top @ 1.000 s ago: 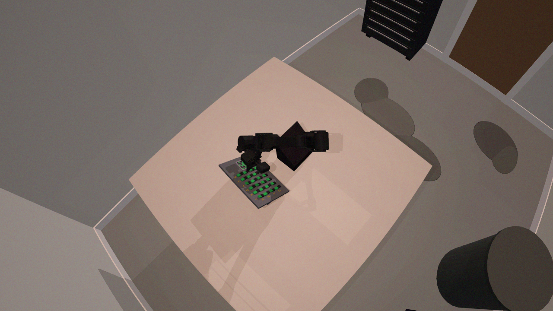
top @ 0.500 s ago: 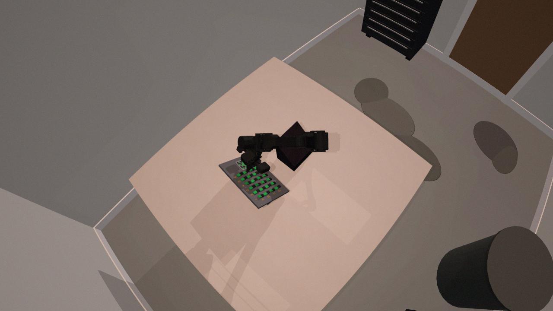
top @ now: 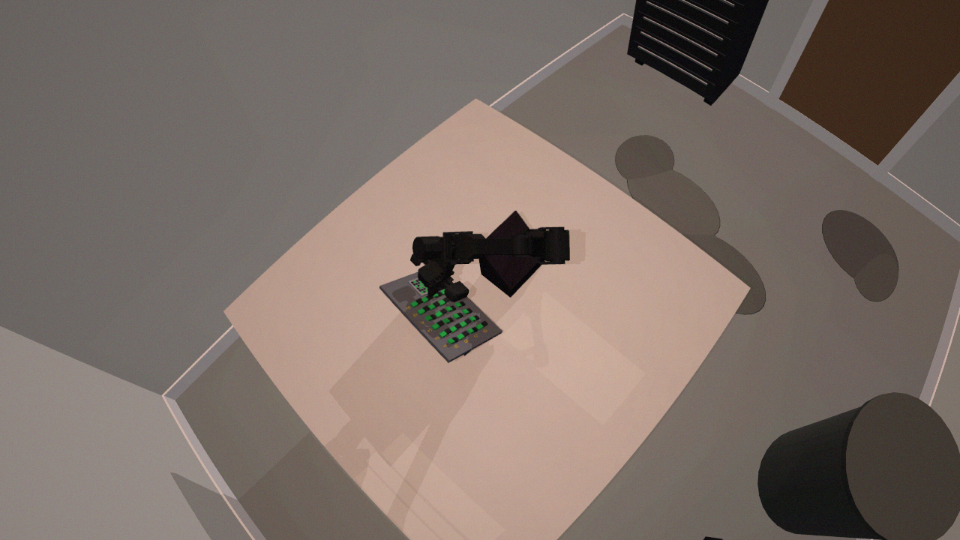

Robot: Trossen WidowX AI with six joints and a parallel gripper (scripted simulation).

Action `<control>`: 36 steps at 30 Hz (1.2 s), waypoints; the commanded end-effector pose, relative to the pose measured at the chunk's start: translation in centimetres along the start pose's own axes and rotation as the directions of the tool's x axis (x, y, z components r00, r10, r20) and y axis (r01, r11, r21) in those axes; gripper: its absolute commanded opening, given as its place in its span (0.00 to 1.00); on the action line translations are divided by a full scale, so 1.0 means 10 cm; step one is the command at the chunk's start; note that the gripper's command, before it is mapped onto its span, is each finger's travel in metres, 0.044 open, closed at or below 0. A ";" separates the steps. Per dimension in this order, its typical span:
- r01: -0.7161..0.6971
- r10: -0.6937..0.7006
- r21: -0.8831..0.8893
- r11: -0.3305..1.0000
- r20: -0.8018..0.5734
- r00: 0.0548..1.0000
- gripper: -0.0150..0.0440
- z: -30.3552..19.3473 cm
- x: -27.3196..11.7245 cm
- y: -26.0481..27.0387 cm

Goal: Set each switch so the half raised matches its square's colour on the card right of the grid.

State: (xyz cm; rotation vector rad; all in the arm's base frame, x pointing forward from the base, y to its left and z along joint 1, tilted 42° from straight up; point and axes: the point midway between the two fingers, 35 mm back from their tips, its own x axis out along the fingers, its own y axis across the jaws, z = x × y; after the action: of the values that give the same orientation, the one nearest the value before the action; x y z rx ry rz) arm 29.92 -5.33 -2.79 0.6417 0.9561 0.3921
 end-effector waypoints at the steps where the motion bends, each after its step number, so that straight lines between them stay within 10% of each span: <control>1: 0.005 -0.005 0.005 1.000 -0.002 1.000 0.25 -0.01 0.01 -0.01; 30: 0.005 -0.005 0.005 1.000 -0.002 1.000 0.25 -0.01 0.05 -0.01; 36: 0.010 -0.010 0.005 1.000 -0.028 1.000 0.25 0.02 -0.51 -0.03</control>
State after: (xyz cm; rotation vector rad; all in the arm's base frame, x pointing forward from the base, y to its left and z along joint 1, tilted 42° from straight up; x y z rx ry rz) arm 28.60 -6.27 -1.97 0.6525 0.9928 0.3984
